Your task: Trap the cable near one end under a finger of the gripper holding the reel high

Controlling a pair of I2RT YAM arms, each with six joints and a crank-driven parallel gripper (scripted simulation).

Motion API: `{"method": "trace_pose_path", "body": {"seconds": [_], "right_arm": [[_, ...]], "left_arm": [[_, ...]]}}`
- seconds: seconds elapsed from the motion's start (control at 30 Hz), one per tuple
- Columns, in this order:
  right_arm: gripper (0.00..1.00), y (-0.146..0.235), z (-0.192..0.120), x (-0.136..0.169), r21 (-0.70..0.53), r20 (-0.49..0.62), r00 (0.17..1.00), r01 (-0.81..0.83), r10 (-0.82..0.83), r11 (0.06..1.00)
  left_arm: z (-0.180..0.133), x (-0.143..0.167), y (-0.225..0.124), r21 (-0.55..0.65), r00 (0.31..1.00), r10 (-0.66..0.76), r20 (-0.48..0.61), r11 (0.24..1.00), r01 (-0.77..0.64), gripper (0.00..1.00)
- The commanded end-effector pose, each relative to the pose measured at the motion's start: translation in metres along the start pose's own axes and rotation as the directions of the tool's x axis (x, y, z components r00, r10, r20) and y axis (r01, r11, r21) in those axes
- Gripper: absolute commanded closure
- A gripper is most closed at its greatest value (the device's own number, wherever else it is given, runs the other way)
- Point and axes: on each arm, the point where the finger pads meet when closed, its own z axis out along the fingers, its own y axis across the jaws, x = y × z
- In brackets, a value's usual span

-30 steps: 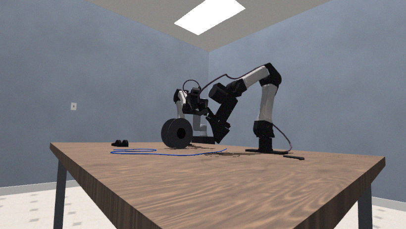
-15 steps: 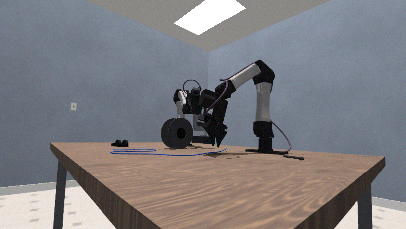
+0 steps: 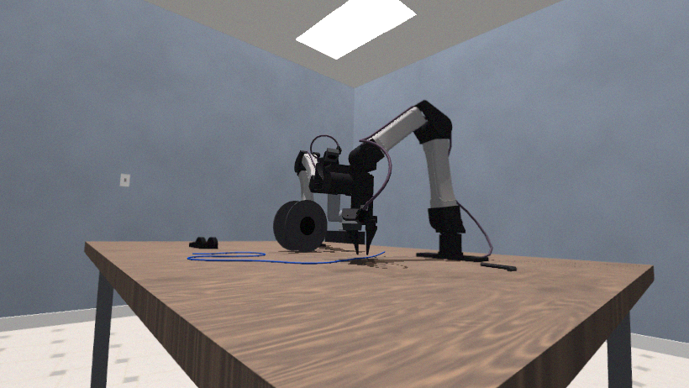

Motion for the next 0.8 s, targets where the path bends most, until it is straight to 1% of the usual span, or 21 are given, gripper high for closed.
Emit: {"method": "trace_pose_path", "body": {"seconds": [0.0,0.33,0.6,0.67,0.77], "right_arm": [[0.0,-0.002,-0.002,-0.013,0.001,0.033,0.999,-0.012,0.012,1.0],[0.0,-0.002,-0.002,-0.013,0.001,0.033,0.999,-0.012,0.012,1.0],[0.0,-0.002,-0.002,-0.013,0.001,0.033,0.999,-0.012,0.012,1.0],[0.0,-0.002,-0.002,-0.013,0.001,0.033,0.999,-0.012,0.012,1.0],[0.0,-0.002,-0.002,-0.013,0.001,0.033,0.999,-0.012,0.012,1.0]], "left_arm": [[0.002,-0.002,0.0,-0.023,1.0,-0.027,0.003,0.999,0.027,0.74],[0.02,0.0,0.0,-0.022,1.0,-0.03,0.004,0.999,0.03,0.74],[0.016,-0.003,-0.006,-0.017,1.0,-0.029,0.007,0.999,0.029,0.74],[0.015,-0.002,-0.004,-0.015,1.0,-0.029,0.008,0.999,0.029,0.9],[0.015,0.0,-0.001,-0.018,1.0,-0.03,0.006,0.999,0.03,0.99]]}}
